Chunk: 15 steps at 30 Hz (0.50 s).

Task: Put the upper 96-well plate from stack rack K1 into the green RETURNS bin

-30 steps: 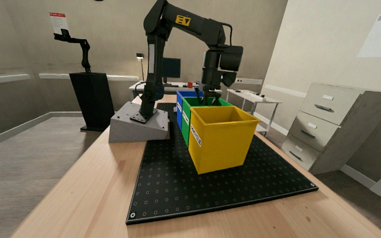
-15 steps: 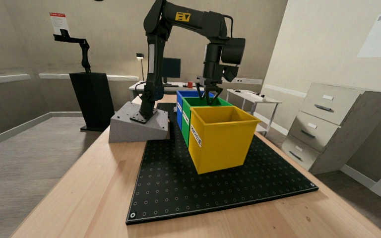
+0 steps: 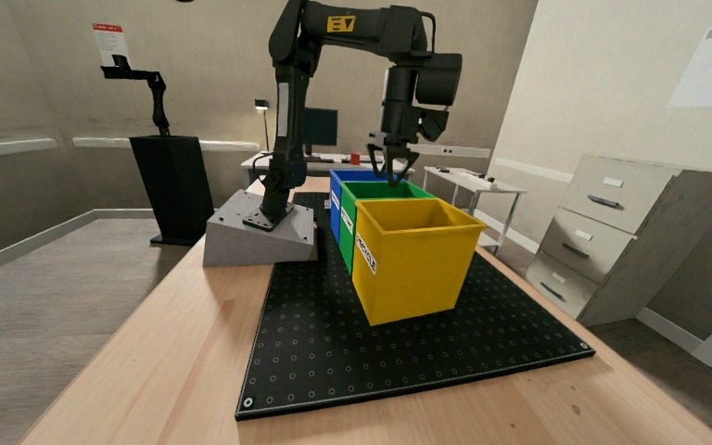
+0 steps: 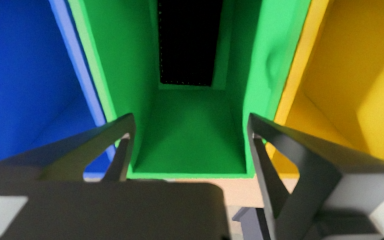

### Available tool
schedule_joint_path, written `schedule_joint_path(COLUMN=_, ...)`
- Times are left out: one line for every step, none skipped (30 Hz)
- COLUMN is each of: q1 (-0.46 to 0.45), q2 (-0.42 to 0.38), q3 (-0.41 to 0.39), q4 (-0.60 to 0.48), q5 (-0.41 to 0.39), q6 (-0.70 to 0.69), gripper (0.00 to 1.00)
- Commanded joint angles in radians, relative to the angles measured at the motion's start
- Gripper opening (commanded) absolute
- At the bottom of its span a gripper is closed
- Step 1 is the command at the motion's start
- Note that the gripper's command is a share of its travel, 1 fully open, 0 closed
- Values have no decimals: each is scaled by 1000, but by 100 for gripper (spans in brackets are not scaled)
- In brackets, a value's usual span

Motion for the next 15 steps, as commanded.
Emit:
schedule_joint_path(q1=-20, q2=-42, q3=59, q4=-37, q5=-16, q6=-13, gripper=82)
schedule_joint_path(q1=-22, q2=-42, q3=67, q4=-44, q5=-16, q6=-15, gripper=82)
schedule_joint_path(q1=-23, q2=-41, q3=74, q4=-51, q5=-16, q6=-16, gripper=82)
schedule_joint_path(q1=-25, q2=-40, q3=82, q4=-58, q5=-17, q6=-18, gripper=82)
schedule_joint_path(q1=-26, q2=-39, q3=89, q4=-64, q5=-17, q6=-19, gripper=82)
schedule_joint_path(q1=-28, q2=-38, q3=97, q4=-71, q5=-17, q6=-21, gripper=82)
schedule_joint_path(q1=-29, q2=-37, q3=104, q4=-78, q5=-18, q6=-22, gripper=82)
schedule_joint_path(q1=-31, q2=-36, q3=111, q4=-84, q5=-18, q6=-24, gripper=82)
schedule_joint_path(q1=-31, q2=-36, q3=112, q4=-85, q5=-18, q6=-24, gripper=82)
schedule_joint_path(q1=-31, q2=-35, q3=113, q4=-86, q5=-19, q6=-24, gripper=82)
schedule_joint_path(q1=-32, q2=-35, q3=114, q4=-86, q5=-19, q6=-25, gripper=82)
schedule_joint_path(q1=-32, q2=-34, q3=114, q4=-87, q5=-19, q6=-25, gripper=82)
schedule_joint_path(q1=-32, q2=-34, q3=114, q4=-87, q5=-19, q6=-25, gripper=82)
schedule_joint_path(q1=-32, q2=-34, q3=114, q4=-87, q5=-19, q6=-25, gripper=82)
schedule_joint_path(q1=-32, q2=-34, q3=115, q4=-87, q5=-19, q6=-22, gripper=82)
